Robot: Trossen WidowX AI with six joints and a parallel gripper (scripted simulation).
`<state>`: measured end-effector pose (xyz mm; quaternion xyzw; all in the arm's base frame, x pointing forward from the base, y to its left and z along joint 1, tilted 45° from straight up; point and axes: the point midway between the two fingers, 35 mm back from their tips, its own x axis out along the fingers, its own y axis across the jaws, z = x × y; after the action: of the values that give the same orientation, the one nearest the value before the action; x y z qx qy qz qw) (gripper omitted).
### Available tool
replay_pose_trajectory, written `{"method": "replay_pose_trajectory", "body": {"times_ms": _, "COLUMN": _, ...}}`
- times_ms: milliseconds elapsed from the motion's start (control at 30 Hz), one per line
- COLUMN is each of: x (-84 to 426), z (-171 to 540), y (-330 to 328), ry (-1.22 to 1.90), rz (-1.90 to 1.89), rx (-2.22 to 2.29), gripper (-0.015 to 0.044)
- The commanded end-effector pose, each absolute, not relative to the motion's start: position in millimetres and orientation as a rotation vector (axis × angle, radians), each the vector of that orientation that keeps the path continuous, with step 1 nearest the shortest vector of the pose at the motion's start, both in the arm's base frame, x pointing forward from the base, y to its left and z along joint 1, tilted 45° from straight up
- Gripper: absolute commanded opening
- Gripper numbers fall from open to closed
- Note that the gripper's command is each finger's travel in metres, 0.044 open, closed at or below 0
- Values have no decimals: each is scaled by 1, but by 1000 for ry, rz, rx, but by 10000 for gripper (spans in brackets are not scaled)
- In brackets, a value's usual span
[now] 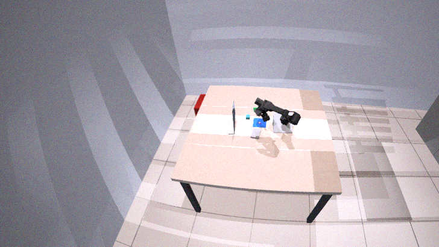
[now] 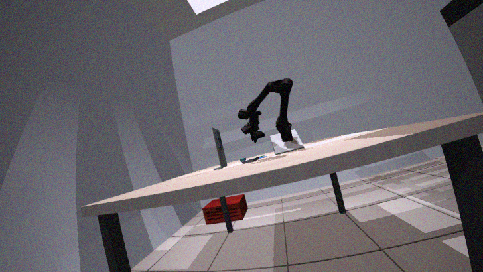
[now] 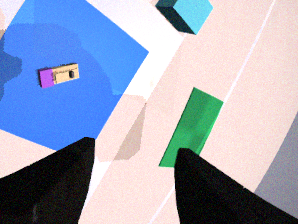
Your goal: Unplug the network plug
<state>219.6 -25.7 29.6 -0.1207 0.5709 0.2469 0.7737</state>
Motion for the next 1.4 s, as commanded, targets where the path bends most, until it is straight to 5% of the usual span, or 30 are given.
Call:
{"method": "replay_pose_trajectory", "body": {"times_ms": 0, "x": 220, "z": 30, "y": -26, "ry": 1237, "rz": 535, "rx": -262, "gripper": 156}}
{"method": "replay_pose_trajectory", "body": {"times_ms": 1133, "x": 230, "z": 108, "y": -100, "ry": 1235, "rz": 539, "rx": -260, "gripper": 156}}
{"method": "replay_pose_trajectory", "body": {"times_ms": 1367, "x": 230, "z": 108, "y": -100, "ry": 1235, "rz": 539, "rx": -260, "gripper": 340}}
